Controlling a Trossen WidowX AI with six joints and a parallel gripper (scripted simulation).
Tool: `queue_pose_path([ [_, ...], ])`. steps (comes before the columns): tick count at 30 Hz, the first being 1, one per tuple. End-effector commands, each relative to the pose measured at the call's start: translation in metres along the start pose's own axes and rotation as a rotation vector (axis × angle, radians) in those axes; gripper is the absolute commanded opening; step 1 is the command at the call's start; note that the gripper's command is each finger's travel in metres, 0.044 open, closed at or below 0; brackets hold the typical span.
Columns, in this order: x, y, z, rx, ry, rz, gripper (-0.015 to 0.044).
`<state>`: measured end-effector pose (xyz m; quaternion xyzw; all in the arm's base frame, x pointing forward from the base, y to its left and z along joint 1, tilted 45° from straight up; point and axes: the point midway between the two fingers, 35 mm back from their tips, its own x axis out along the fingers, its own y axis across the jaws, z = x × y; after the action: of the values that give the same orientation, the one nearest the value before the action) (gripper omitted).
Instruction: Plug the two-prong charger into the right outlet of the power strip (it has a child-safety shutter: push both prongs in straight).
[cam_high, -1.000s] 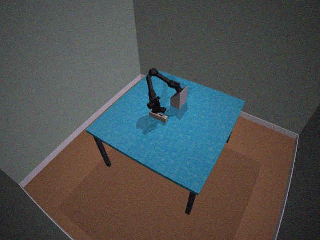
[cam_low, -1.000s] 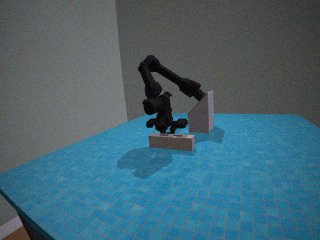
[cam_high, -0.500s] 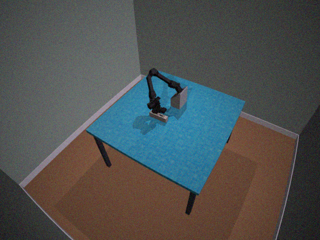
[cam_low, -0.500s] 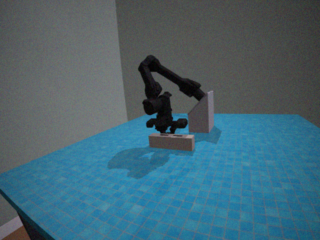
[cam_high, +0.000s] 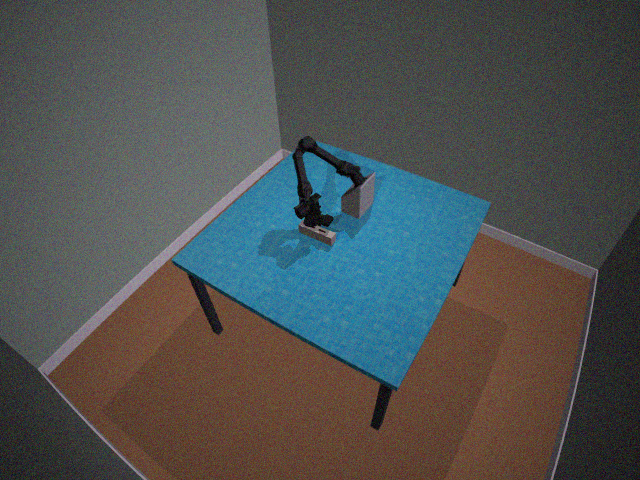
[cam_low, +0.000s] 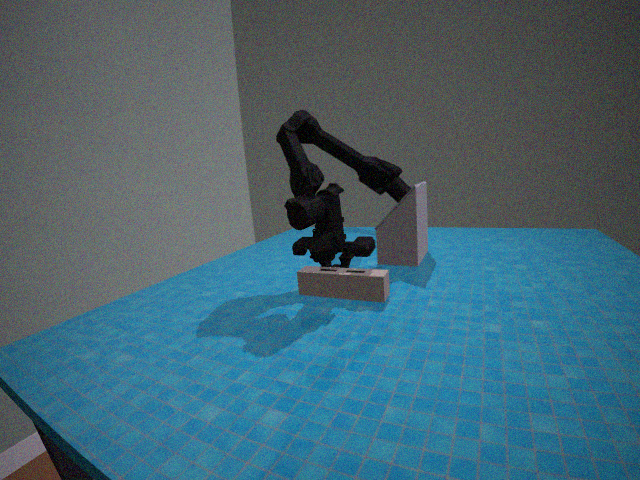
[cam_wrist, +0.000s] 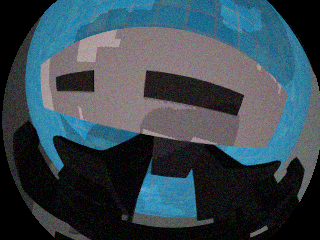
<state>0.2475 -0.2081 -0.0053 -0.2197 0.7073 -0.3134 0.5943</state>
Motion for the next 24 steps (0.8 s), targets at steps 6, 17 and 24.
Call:
queue_pose_path([
  [6,-0.0055,-0.0007,0.0076,0.014,-0.036,0.000,0.0000],
  [17,-0.0041,-0.0008,0.0076,0.014,-0.036,0.000,0.0000],
  [24,-0.0032,-0.0007,0.0077,0.014,-0.036,0.000,0.0000],
])
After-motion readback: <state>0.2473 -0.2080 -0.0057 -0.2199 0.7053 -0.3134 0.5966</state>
